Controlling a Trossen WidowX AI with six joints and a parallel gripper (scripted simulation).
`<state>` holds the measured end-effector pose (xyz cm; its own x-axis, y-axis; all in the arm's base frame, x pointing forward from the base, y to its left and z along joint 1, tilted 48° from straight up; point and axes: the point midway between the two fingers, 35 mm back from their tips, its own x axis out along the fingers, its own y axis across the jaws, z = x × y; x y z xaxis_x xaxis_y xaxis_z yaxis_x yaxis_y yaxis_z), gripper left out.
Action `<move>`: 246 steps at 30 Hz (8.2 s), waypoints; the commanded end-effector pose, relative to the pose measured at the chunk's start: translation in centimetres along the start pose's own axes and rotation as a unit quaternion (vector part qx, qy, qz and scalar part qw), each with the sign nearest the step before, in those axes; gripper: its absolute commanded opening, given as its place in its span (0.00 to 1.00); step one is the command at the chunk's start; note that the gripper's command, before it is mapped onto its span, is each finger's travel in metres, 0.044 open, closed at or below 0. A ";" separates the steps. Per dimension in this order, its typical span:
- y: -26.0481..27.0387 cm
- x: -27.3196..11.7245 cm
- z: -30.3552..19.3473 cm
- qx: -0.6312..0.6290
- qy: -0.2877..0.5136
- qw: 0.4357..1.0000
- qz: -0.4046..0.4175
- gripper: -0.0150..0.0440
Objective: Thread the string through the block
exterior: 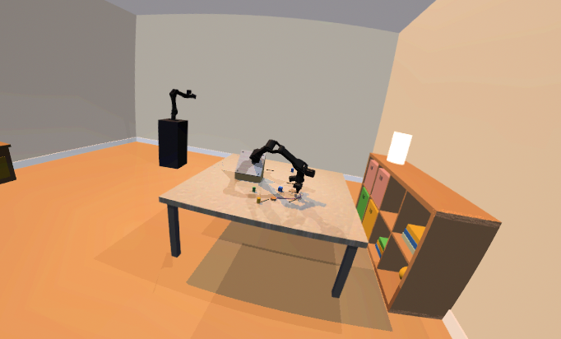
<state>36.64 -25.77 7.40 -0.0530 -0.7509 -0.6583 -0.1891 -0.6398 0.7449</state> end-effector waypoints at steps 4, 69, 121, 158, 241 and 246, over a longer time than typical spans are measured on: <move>-0.2 0.1 1.1 -0.004 -0.001 1.000 -0.002 0.25; -0.6 0.1 7.7 -0.005 -0.001 1.000 -0.002 0.25; -0.4 -7.9 10.5 -0.002 -0.001 1.000 -0.001 0.47; -0.4 -7.6 15.0 -0.934 0.004 0.358 -0.005 0.47; -0.4 -0.4 16.3 -1.000 0.004 -0.018 -0.007 0.47; -0.4 0.4 16.4 -1.000 0.002 -0.018 -0.006 0.47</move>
<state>20.94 -22.85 5.75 -0.0613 -0.7493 -0.6594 0.1632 0.6442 -0.7472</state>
